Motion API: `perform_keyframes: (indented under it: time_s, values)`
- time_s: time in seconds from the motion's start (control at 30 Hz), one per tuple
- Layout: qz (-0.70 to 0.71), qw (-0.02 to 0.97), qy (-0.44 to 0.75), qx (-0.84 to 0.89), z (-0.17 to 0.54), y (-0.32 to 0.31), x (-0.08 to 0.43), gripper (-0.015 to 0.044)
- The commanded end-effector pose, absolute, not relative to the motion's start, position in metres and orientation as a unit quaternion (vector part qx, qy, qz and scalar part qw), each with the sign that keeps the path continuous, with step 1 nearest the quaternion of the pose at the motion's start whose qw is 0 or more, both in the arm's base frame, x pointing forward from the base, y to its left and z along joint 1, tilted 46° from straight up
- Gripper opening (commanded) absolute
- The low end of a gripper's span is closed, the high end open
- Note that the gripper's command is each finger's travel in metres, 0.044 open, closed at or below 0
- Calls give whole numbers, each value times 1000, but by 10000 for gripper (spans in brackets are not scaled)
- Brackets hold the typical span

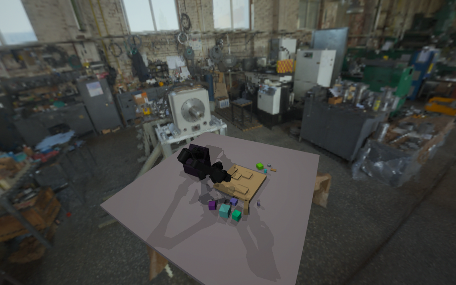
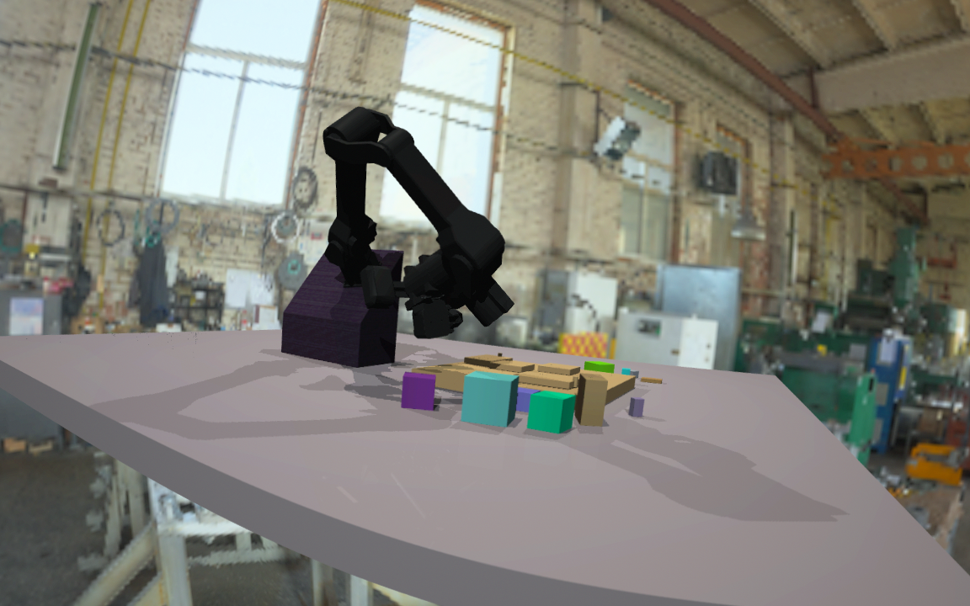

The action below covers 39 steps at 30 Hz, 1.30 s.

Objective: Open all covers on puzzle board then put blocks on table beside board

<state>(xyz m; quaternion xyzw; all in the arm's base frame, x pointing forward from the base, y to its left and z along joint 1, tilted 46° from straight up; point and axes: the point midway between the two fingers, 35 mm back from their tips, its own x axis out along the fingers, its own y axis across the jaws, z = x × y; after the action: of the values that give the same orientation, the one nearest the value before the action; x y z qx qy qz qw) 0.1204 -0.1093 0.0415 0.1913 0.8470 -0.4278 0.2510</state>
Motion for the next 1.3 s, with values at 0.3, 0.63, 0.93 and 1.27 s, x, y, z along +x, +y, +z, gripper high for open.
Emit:
perform_keyframes:
  time_s: [0.3, 0.63, 0.93, 1.27]
  values:
    - [-435, 288, 839, 153, 28, -110, 139, 138]
    - [-425, 376, 820, 74, -1, -109, 177, 0]
    - [-417, 447, 792, 0, -26, -103, 217, 0]
    - [-401, 521, 749, -76, -51, -86, 261, 0]
